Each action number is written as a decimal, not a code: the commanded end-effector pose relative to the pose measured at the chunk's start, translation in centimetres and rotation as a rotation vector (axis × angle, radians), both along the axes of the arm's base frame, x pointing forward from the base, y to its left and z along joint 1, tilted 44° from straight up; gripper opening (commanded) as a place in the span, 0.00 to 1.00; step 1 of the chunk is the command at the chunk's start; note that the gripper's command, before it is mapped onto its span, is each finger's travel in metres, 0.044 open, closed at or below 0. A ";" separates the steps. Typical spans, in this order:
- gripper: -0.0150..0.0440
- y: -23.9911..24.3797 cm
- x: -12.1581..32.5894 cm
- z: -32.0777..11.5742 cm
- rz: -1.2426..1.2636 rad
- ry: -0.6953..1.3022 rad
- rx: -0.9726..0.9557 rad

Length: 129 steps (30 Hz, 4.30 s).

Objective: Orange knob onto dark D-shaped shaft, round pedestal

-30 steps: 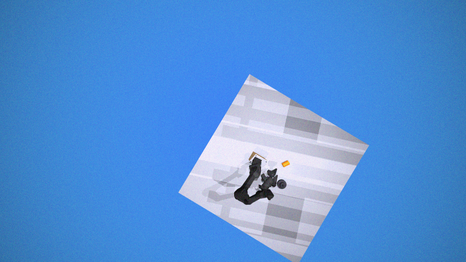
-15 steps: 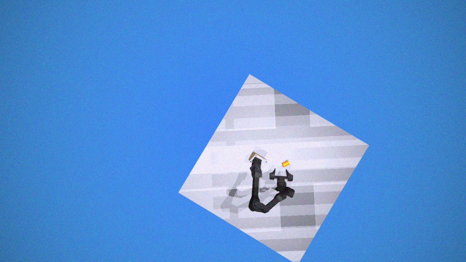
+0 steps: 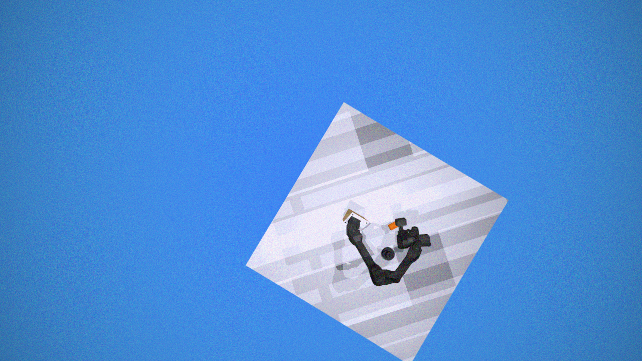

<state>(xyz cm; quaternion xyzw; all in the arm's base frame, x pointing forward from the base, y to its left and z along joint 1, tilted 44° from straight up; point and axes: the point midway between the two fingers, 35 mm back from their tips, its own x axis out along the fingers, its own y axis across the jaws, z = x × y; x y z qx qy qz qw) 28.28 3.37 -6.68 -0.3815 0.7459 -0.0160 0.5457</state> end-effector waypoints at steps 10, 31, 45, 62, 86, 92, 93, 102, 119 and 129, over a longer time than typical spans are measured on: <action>1.00 0.4 0.5 -2.4 0.300 0.160 -0.093; 1.00 -1.8 0.4 -4.8 0.299 0.160 -0.094; 0.96 -3.1 0.2 -6.1 0.300 0.160 -0.096; 0.63 -3.1 0.2 -6.1 0.300 0.160 -0.096; 0.56 -3.2 -0.5 -4.7 0.398 0.014 0.076; 0.56 -3.3 -0.9 -4.2 0.441 -0.047 0.148; 0.56 -3.4 -0.9 -4.1 0.448 -0.058 0.160; 0.56 -3.7 -1.5 -3.4 0.511 -0.150 0.267; 0.56 -4.7 -2.7 -2.2 0.626 -0.326 0.472; 0.56 -5.5 -3.5 -1.7 0.691 -0.430 0.594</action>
